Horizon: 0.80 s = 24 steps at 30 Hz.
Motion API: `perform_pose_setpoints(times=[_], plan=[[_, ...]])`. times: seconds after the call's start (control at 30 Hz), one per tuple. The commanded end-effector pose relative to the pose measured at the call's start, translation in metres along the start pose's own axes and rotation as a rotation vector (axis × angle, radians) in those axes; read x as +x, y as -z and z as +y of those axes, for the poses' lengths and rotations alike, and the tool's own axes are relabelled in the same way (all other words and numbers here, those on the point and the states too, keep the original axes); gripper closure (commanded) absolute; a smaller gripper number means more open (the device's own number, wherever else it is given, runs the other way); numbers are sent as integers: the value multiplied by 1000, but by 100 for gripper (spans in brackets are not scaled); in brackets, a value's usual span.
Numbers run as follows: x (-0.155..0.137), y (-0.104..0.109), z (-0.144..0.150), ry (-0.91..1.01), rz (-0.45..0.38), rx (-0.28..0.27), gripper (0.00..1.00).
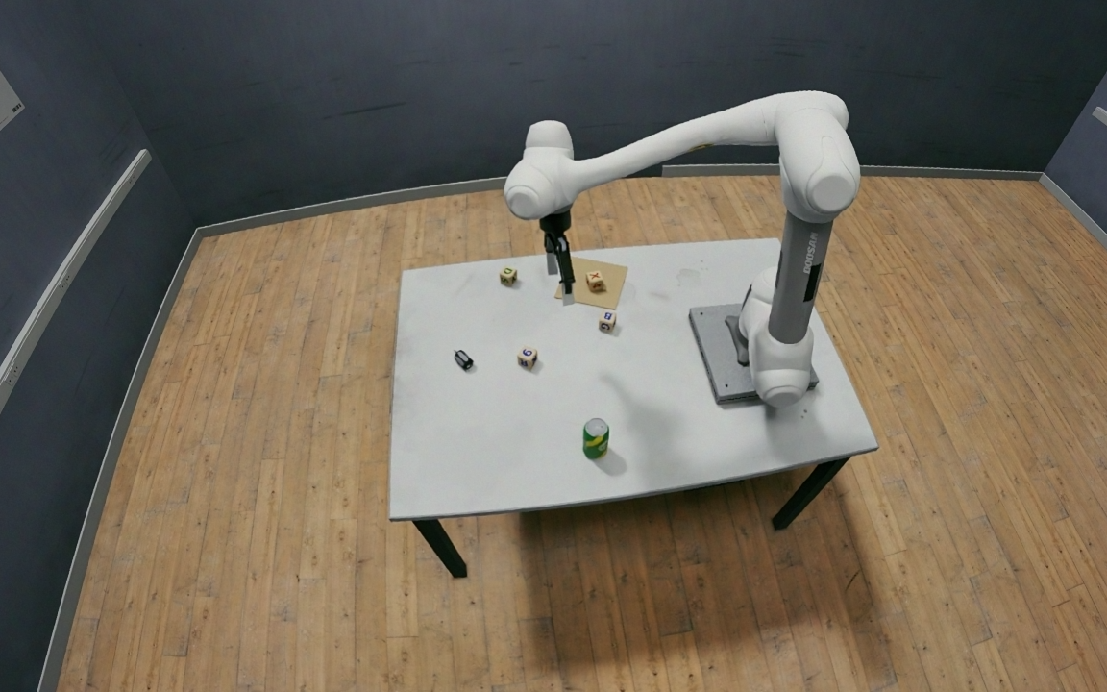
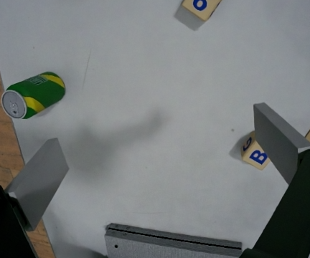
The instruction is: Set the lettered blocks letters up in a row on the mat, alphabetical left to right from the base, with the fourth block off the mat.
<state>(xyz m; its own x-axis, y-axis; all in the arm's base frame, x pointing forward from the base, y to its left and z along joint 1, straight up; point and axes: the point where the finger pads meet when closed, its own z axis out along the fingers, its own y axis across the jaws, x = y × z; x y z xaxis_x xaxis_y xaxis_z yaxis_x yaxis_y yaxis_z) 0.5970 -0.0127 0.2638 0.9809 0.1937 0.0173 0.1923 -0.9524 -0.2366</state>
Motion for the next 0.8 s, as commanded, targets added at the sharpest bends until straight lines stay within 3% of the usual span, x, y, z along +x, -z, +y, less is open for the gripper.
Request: perform_pose_setpoints(times=[0.0, 0.07, 0.13, 0.17, 0.27, 0.33, 0.43, 0.5, 0.53, 0.6, 0.67, 0.77], plan=[[23, 21, -4, -82, -28, -104, 0], [34, 32, -8, -119, -23, -150, 0], [36, 34, -8, -126, -21, -159, 0], [49, 48, -13, -170, -8, -212, 0], [63, 46, -12, -191, 25, -243, 0], [76, -12, 5, -168, 79, -237, 0], [78, -19, 7, -165, 88, -236, 0], [86, -57, 20, -150, 136, -228, 0], [86, -56, 20, -150, 136, -229, 0], [90, -88, 30, -140, 177, -230, 0], [91, -94, 32, -137, 186, -231, 0], [92, -138, 46, -124, 248, -239, 0]])
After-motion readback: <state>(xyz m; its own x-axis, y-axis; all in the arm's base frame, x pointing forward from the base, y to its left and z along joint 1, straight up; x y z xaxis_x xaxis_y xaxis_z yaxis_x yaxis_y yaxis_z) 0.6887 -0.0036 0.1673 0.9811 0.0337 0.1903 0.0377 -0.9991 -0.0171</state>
